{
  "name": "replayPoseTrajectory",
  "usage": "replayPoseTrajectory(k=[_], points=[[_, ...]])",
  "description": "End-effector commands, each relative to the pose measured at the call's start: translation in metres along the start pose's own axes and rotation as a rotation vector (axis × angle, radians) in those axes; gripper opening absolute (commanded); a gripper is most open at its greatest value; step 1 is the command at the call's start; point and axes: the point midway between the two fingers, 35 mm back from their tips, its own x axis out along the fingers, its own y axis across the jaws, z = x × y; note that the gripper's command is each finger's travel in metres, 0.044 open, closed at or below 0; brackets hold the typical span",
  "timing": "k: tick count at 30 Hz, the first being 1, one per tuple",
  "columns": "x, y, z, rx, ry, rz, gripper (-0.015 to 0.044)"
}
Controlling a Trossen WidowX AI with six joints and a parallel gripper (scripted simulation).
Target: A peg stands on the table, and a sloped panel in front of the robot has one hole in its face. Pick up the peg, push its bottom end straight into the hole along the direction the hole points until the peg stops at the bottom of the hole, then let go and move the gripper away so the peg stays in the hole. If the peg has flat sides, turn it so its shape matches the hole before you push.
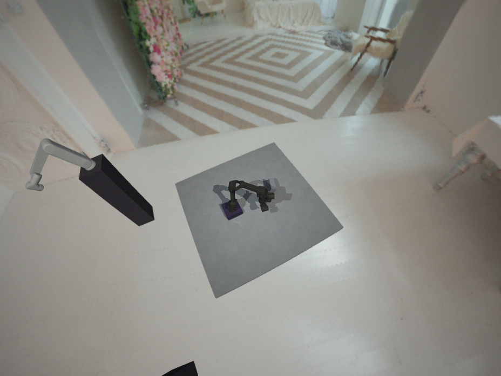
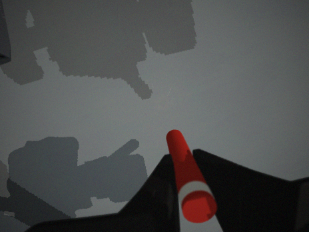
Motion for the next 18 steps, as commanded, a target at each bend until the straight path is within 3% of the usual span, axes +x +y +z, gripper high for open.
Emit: replayPoseTrajectory(k=[1,18], points=[[-0.017,0.0,0.0,-0.003,-0.006,-0.004,0.0],[-0.007,0.008,0.009,-0.026,-0.035,-0.059,0.0]])
